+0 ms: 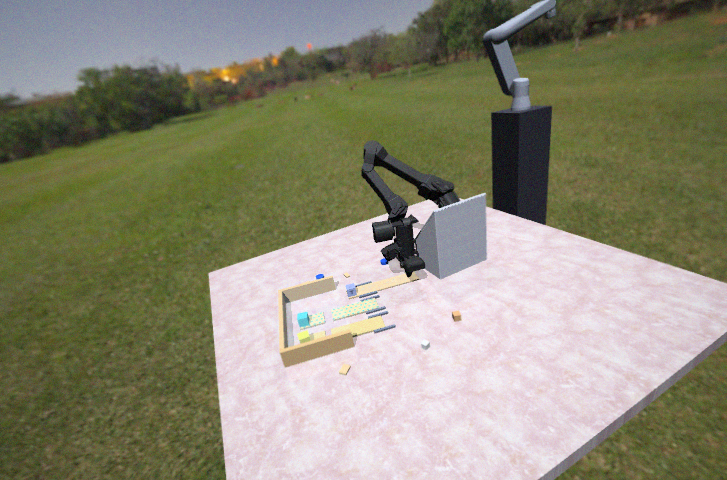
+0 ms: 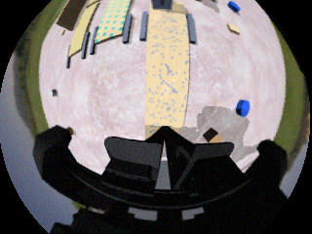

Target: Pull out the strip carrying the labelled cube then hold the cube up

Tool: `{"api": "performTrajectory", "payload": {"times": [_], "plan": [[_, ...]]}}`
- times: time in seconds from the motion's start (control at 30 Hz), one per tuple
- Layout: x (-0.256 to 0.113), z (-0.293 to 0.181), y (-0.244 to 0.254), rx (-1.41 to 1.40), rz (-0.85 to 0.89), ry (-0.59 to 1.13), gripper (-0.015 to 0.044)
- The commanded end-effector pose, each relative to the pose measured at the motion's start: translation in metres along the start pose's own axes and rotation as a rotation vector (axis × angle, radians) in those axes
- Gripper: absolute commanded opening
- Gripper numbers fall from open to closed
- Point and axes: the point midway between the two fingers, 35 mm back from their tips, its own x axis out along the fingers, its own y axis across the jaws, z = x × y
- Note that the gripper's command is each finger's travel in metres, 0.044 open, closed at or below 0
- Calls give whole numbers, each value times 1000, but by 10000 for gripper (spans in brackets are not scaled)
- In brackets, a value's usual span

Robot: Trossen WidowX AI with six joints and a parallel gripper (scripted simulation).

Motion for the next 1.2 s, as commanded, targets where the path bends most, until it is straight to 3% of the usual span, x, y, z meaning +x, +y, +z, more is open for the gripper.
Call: {"api": "performTrajectory", "payload": {"times": [0.0, 0.97, 1.17], "plan": [[3, -8, -1, -11, 1, 25, 0], [3, -8, -1, -11, 1, 25, 0], [-36, 2, 1, -8, 4, 21, 0]]}}
